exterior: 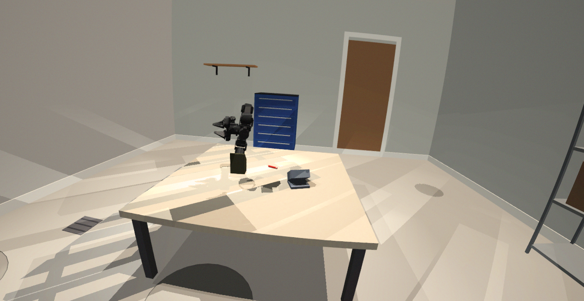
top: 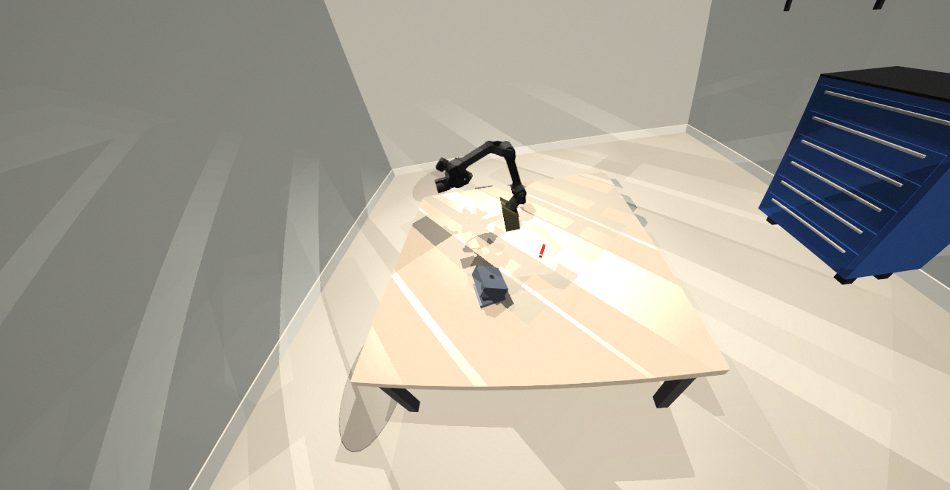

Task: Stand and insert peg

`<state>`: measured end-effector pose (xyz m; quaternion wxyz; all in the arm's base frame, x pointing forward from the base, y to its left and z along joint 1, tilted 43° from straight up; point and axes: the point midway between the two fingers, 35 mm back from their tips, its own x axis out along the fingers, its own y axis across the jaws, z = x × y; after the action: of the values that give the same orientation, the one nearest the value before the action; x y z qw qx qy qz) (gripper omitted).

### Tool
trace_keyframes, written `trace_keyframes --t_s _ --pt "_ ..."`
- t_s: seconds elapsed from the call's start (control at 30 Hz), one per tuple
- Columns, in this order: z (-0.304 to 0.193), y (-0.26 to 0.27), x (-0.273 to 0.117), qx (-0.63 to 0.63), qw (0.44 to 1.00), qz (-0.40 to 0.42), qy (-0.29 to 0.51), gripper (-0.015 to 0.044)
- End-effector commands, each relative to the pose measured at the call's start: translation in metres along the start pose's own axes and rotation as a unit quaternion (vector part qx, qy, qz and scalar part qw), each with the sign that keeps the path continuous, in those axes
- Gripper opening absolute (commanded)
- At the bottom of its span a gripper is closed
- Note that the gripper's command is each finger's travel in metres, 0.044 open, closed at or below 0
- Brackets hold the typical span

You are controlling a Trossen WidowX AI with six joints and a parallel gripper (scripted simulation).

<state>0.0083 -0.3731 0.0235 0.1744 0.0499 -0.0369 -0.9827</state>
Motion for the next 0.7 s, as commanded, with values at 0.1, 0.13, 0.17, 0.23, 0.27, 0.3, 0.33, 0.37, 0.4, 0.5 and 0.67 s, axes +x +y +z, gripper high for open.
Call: trace_keyframes --t_s 0.1,0.13,0.17,0.23,0.27,0.3,0.33,0.37,0.4,0.5,0.67 --pt "-0.002 -0.002 -0.010 -0.017 1.000 -0.004 0.018 0.0440" --pt "-0.003 -0.003 -0.013 -0.024 0.999 -0.005 0.025 0.0440" --pt "-0.004 -0.005 -0.017 -0.031 0.999 -0.006 0.033 0.0440" --pt "-0.007 -0.007 -0.025 -0.046 0.998 -0.007 0.048 0.0440" --pt "-0.008 -0.008 -0.029 -0.053 0.997 -0.008 0.055 0.0440" --pt "-0.009 -0.009 -0.033 -0.060 0.996 -0.008 0.063 0.0440" --pt "-0.010 -0.011 -0.036 -0.069 0.995 -0.009 0.070 0.0440" --pt "-0.011 -0.012 -0.039 -0.078 0.994 -0.010 0.077 0.0440" --pt "-0.012 -0.014 -0.042 -0.087 0.993 -0.011 0.085 0.0440" --pt "-0.015 -0.019 -0.052 -0.114 0.988 -0.012 0.107 0.0440" --pt "-0.020 -0.027 -0.069 -0.158 0.977 -0.010 0.145 0.0440"
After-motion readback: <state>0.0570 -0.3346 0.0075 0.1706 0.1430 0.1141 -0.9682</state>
